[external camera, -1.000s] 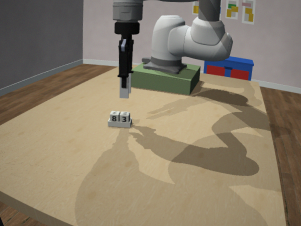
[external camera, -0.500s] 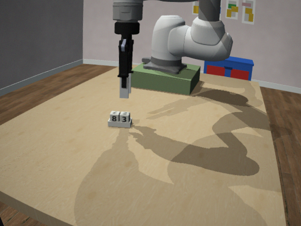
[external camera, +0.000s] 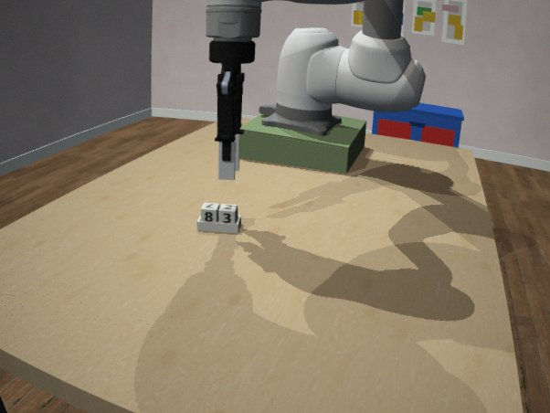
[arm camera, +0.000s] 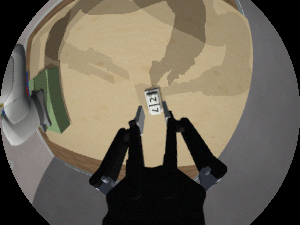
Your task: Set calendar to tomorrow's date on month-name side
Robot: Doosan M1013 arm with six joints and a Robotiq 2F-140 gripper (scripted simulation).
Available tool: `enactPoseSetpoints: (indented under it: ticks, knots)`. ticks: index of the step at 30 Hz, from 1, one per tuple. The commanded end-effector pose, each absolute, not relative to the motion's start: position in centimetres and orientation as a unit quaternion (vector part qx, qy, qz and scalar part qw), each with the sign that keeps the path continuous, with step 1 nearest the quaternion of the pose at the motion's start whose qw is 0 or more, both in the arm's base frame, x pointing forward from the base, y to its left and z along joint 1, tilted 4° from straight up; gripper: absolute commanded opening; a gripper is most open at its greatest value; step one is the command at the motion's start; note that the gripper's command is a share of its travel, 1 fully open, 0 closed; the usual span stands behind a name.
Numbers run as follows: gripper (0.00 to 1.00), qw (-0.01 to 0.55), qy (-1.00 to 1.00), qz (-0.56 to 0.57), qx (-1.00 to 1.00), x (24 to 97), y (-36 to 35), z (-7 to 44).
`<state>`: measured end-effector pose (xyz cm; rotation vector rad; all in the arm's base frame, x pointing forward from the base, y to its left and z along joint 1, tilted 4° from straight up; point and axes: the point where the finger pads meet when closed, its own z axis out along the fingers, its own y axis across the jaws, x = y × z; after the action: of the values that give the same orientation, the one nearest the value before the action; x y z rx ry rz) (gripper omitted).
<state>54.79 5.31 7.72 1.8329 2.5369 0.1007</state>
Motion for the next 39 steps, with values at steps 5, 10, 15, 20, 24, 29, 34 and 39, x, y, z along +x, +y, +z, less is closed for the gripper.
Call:
enactPoseSetpoints:
  ticks: [5, 10, 15, 20, 24, 29, 34, 39]
  knots:
    - [0.28, 0.005, 0.81, 0.032, 0.585, 54.8, 5.3, 7.4]
    - [0.28, 0.005, 0.81, 0.032, 0.585, 54.8, 5.3, 7.1]
    - [0.28, 0.005, 0.81, 0.032, 0.585, 54.8, 5.4, 6.5]
    - [0.28, 0.005, 0.81, 0.032, 0.585, 54.9, 5.4, 5.8]
    - [0.28, 0.005, 0.81, 0.032, 0.585, 54.9, 5.4, 5.1]
    - [0.28, 0.005, 0.81, 0.032, 0.585, 54.9, 5.4, 4.6]
    - [0.28, 0.005, 0.81, 0.032, 0.585, 55.0, 5.4, 3.9]
    - [0.28, 0.005, 0.81, 0.032, 0.585, 55.0, 5.5, 3.3]
